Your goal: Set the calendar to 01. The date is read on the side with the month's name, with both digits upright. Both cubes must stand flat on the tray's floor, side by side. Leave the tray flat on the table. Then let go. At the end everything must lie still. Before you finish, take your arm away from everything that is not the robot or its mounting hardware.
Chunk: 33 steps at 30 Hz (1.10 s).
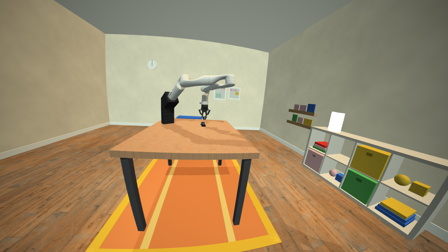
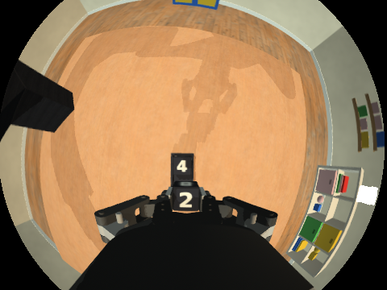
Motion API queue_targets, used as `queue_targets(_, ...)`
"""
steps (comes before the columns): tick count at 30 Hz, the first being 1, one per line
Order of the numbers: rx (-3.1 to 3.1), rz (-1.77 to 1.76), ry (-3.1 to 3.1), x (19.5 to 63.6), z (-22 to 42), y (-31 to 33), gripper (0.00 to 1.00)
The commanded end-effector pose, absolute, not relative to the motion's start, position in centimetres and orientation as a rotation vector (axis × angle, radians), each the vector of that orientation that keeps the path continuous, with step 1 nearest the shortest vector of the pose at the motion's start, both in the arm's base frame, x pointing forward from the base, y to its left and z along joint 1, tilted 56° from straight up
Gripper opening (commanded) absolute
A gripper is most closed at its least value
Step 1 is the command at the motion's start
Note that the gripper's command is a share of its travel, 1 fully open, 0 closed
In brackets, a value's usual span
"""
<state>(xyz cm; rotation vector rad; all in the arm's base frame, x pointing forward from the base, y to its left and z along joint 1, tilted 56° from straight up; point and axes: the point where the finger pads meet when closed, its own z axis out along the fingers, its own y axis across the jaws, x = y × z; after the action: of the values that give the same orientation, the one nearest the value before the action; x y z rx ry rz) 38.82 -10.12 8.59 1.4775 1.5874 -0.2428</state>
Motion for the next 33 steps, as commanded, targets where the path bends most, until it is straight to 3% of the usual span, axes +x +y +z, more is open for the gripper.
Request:
queue_targets(1, 1.487, -0.260, 1.584, 38.9, 7.8, -11.1, 0.28)
queue_targets(33, 1.487, -0.260, 1.584, 39.9, 6.6, -12.7, 0.28)
